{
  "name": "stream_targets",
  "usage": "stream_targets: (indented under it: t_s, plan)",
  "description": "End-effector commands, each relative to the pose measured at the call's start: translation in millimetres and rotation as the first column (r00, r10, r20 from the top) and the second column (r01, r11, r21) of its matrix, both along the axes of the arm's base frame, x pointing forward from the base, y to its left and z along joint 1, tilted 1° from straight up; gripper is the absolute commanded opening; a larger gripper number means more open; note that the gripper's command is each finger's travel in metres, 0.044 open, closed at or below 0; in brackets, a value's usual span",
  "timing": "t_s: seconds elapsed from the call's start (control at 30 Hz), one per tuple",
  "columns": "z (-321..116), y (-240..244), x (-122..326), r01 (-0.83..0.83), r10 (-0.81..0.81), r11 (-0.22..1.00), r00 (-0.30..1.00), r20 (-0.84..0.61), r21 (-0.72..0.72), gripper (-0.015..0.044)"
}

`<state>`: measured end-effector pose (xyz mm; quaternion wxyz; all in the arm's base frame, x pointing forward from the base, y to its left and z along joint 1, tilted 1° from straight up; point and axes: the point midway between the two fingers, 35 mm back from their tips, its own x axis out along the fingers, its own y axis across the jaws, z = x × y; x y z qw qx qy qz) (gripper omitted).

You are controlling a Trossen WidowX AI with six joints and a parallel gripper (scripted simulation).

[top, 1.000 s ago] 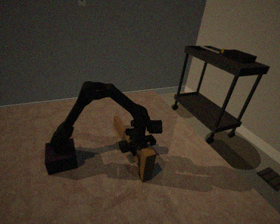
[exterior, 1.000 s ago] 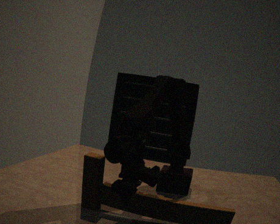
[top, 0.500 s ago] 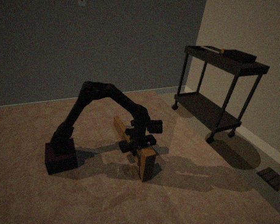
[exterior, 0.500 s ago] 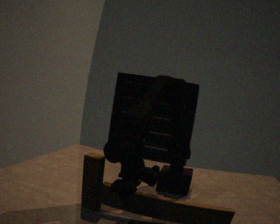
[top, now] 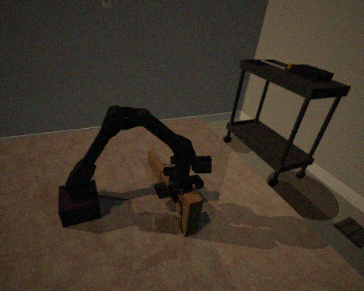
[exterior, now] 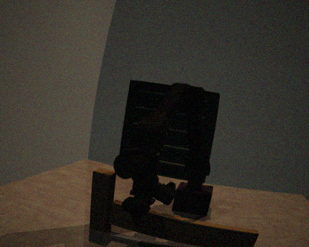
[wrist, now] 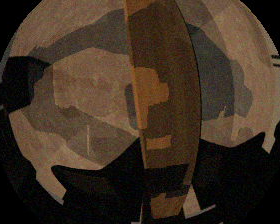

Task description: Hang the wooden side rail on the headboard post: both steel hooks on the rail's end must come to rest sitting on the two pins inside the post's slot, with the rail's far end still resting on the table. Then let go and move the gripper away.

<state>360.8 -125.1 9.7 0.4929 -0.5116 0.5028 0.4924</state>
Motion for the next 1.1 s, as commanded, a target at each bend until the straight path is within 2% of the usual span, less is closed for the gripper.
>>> stream_targets:
  t_s: [0.0, 1.07]
  plan:
    - [4.6, -2.0, 4.5, -0.003, 0.003, 1.000, 1.000, 0.018, -0.005, 0.0000]
    - [1.0, -5.3, 1.2, -0.003, 0.003, 1.000, 1.000, 0.018, -0.005, 0.0000]
